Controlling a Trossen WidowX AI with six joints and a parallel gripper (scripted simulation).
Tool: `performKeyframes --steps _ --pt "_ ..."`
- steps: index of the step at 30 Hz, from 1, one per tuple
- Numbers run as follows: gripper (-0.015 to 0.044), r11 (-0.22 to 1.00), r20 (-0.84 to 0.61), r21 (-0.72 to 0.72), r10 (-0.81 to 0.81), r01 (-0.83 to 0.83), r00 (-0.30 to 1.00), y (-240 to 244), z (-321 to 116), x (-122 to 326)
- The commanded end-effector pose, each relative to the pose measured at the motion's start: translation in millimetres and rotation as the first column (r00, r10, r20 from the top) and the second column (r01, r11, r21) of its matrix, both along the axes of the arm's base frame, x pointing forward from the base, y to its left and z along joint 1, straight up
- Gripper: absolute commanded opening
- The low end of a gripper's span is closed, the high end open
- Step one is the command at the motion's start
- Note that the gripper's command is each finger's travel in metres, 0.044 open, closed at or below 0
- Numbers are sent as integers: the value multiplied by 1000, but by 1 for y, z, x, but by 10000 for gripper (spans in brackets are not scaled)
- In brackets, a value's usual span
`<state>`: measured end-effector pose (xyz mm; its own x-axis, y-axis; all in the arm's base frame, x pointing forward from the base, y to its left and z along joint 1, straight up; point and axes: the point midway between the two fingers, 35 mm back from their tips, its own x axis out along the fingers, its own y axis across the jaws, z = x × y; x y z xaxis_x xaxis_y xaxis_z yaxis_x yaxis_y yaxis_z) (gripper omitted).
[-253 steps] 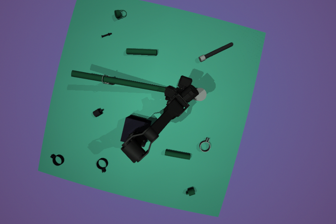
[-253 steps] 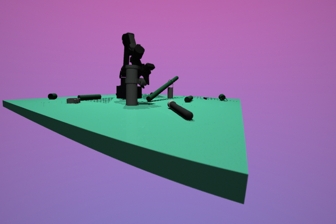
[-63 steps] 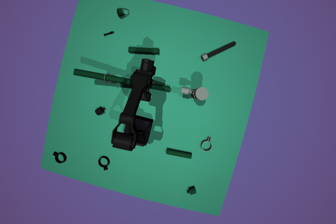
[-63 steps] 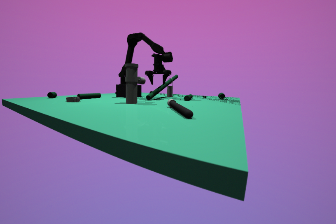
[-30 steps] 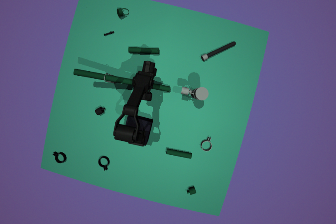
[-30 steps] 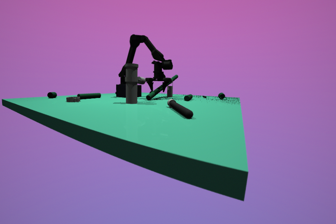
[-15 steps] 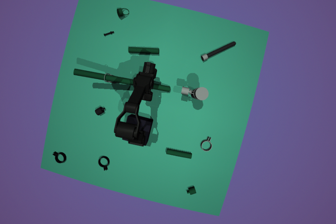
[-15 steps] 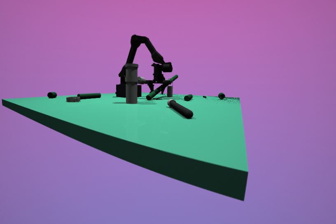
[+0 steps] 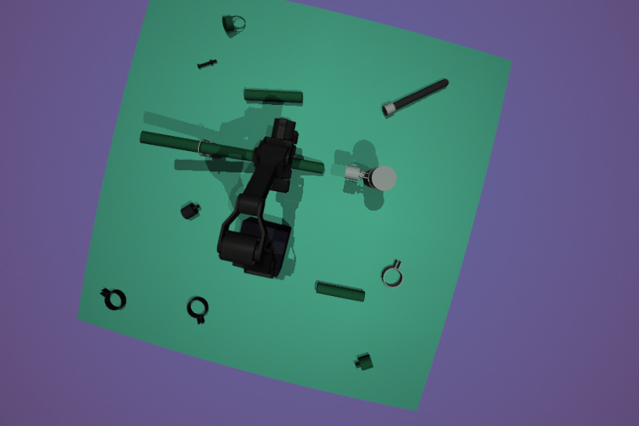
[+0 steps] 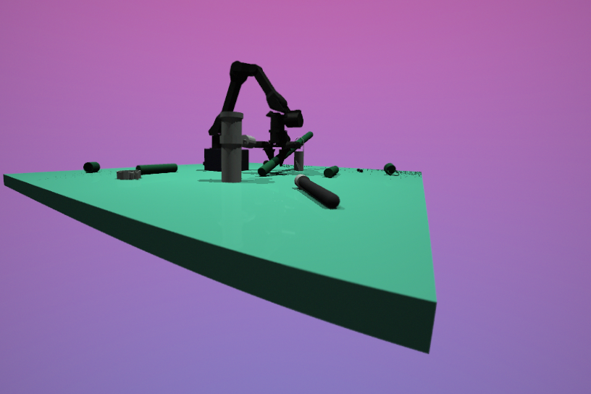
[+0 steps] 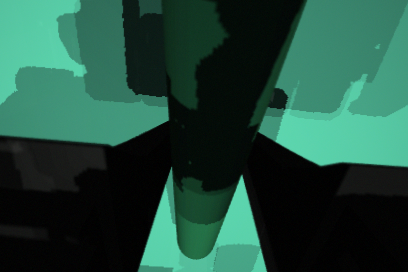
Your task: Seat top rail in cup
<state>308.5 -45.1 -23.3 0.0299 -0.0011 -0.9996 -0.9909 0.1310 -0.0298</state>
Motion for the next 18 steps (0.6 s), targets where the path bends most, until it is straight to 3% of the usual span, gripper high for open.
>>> performKeyframes --steps 1,6,18 --pt "0 1000 2 -2 3 -3 1000 0 3 0" --pt "0 1000 -1 -28 1 -2 1000 -4 10 0" --pt "0 962 -32 -274 -16 7 999 -42 72 -8"
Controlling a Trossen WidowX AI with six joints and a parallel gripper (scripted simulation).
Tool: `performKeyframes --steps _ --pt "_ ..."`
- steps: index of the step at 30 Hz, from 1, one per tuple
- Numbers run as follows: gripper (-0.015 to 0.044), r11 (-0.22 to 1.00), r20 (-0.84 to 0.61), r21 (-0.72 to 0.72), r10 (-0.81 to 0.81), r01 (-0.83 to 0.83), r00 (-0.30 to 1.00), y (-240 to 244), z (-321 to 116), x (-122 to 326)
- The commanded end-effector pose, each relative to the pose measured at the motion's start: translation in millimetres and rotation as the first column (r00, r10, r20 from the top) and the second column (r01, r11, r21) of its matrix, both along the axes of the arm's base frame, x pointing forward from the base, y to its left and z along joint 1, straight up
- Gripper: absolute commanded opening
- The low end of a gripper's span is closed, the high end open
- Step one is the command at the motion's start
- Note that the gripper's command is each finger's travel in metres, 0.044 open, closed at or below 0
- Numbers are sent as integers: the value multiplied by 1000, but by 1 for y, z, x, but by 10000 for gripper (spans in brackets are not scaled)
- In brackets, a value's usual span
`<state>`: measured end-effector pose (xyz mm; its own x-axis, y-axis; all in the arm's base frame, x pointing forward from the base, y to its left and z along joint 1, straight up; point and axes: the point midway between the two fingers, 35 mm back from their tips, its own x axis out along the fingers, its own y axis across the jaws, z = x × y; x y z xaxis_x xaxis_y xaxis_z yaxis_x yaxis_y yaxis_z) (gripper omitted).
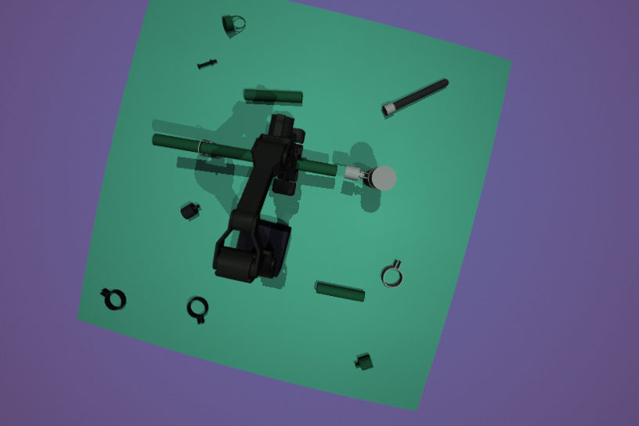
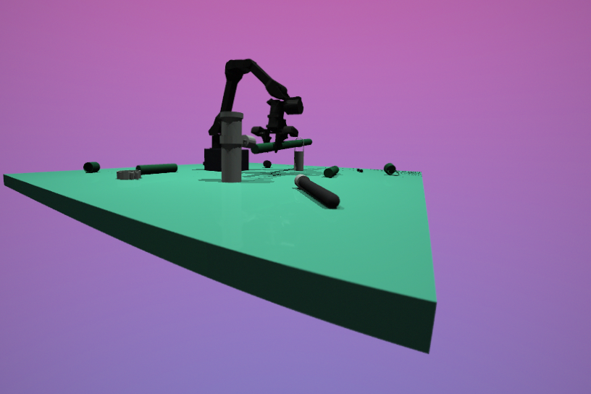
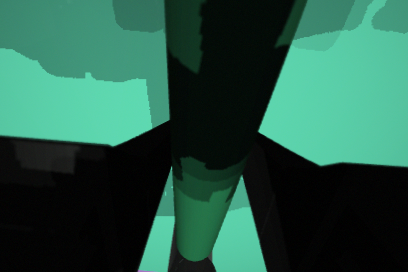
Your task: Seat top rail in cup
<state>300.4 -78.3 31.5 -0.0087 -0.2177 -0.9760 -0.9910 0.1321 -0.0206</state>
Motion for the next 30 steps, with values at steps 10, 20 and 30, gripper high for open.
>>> performKeyframes --steps 10,20,30 --pt "0 999 1 -41 -2 2 1000 -6 13 -1" --pt "0 999 -1 -35 -2 2 1000 -6 12 -1" --pt "0 999 0 -36 -2 2 1000 -9 17 1"
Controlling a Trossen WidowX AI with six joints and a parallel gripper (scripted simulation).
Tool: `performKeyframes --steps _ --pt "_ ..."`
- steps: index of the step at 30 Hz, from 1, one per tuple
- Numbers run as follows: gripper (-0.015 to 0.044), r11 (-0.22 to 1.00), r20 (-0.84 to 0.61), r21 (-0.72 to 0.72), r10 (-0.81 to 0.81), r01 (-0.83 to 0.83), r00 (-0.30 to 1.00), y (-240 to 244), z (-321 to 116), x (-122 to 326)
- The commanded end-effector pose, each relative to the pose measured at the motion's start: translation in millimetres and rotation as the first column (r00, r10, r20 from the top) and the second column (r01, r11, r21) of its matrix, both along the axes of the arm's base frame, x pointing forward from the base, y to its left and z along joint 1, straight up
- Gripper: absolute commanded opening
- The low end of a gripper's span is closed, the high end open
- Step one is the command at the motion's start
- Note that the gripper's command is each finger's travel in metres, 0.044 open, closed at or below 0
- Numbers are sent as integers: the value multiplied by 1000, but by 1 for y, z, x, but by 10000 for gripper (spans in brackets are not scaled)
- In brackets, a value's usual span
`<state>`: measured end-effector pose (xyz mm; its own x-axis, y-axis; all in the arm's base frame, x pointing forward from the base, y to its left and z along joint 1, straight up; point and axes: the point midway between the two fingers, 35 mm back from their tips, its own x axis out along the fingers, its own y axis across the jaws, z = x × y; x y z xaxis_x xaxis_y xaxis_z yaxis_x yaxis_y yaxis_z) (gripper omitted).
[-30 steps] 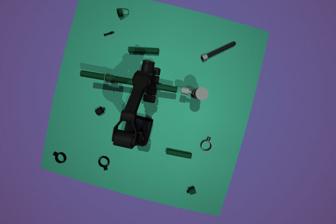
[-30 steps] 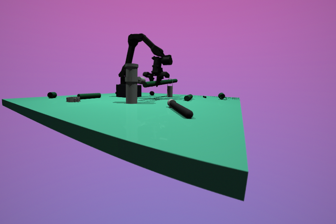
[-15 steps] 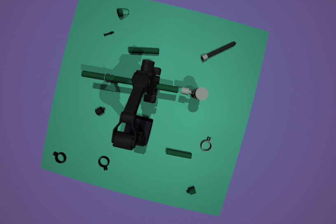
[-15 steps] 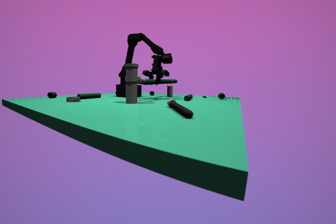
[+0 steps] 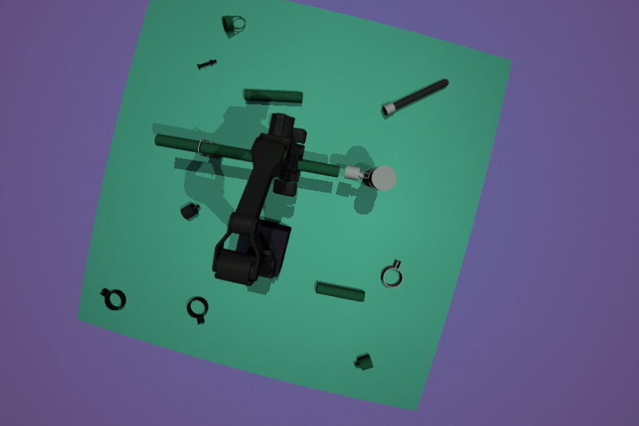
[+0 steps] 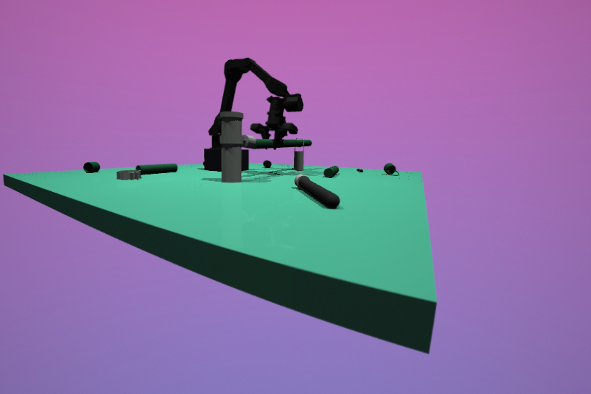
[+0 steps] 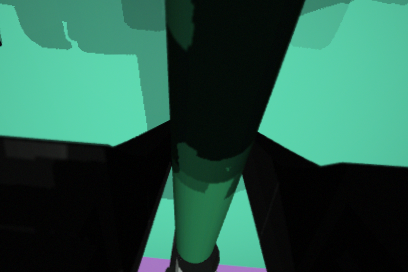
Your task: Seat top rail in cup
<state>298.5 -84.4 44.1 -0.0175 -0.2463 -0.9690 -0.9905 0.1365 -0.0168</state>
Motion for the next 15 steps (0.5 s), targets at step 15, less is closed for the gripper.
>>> performKeyframes --steps 15 --pt "0 1000 6 -5 4 -4 1000 -9 8 5"
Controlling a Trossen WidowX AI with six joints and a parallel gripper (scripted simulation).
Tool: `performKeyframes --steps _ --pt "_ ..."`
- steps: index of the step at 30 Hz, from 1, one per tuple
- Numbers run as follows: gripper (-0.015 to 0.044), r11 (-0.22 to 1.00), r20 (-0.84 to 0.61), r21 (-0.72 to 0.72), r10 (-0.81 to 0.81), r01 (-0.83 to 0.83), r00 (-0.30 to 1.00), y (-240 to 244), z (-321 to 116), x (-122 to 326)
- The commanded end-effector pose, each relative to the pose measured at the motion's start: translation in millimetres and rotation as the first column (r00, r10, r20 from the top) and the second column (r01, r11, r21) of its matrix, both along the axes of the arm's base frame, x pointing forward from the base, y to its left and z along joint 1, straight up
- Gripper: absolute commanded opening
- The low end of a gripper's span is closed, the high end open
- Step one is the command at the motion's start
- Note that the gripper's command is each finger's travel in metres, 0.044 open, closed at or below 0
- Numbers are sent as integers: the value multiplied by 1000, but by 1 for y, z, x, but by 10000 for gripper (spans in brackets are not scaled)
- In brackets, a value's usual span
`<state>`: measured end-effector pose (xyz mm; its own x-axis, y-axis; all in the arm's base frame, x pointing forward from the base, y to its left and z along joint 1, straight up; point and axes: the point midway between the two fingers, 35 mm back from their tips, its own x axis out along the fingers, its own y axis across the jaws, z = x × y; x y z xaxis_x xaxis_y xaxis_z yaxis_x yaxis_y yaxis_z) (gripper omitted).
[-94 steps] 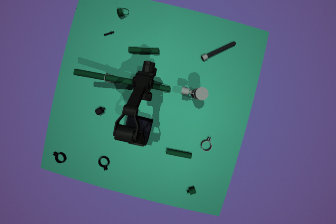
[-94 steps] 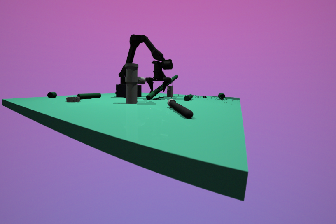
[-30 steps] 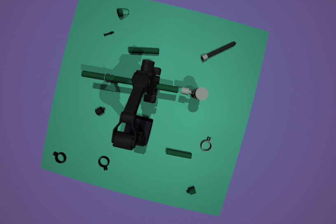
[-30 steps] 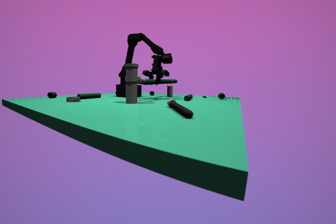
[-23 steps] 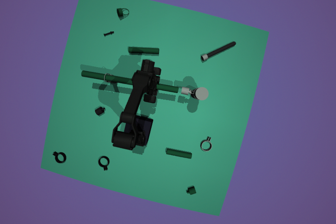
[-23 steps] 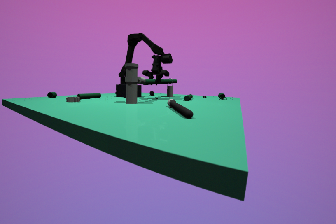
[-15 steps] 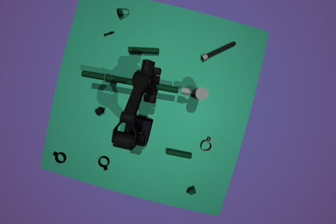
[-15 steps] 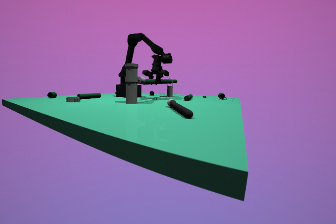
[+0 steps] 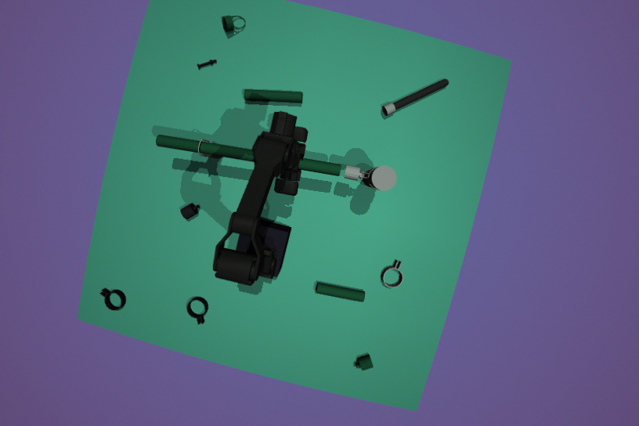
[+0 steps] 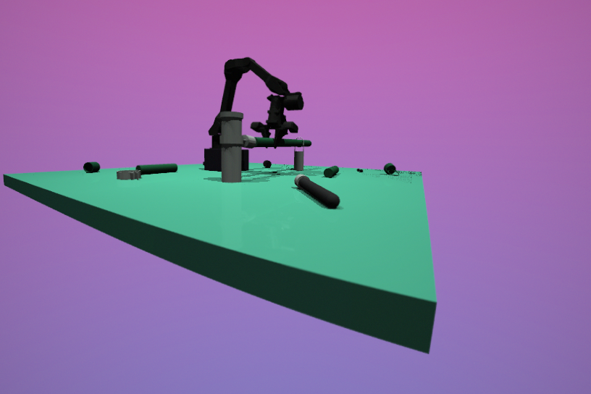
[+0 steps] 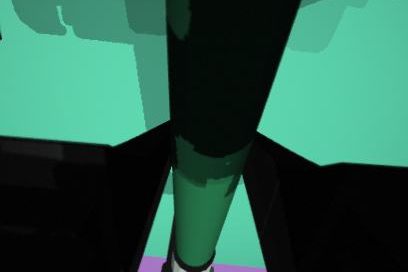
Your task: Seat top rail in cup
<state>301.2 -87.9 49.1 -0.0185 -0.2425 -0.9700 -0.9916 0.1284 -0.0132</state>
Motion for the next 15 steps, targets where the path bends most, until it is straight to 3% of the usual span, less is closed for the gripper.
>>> performKeyframes --steps 1,15 --pt "0 1000 8 -9 -4 4 1000 -6 3 2" --pt "0 1000 -1 -2 -2 2 1000 -20 -1 -3"
